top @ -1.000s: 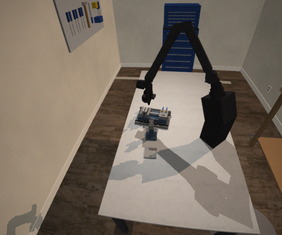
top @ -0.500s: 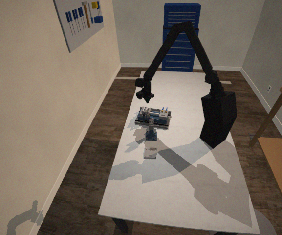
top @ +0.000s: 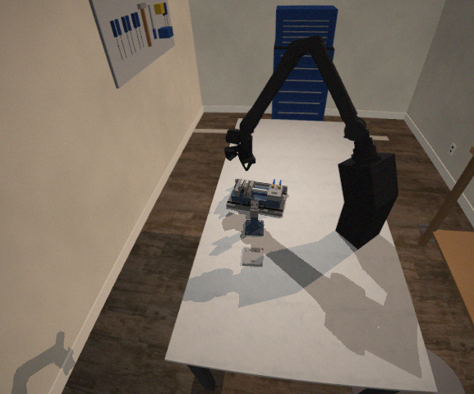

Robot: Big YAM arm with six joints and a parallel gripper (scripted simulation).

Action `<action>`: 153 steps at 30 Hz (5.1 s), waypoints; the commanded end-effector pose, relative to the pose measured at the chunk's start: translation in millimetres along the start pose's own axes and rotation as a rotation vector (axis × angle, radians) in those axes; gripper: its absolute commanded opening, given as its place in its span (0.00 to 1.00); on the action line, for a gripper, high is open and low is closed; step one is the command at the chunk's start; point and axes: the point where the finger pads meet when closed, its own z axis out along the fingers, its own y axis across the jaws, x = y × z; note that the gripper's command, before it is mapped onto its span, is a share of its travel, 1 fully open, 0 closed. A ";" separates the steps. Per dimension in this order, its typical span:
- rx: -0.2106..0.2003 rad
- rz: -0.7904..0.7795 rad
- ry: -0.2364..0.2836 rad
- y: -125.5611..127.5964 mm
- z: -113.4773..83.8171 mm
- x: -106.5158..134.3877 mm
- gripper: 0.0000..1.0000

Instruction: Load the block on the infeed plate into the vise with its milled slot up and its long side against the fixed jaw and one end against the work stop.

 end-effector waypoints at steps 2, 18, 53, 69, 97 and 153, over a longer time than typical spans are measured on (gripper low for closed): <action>-0.011 0.239 0.011 -9.8 5.2 -6.2 0.00; -0.008 0.551 0.012 -20.6 4.8 -8.0 0.00; -0.011 0.548 0.018 -17.9 5.9 -5.5 0.00; 0.002 0.548 -0.010 -23.9 10.4 -12.6 0.00; 0.001 0.532 -0.008 -21.5 48.2 -11.9 0.00; -0.001 0.534 -0.002 -20.0 59.0 -8.3 0.00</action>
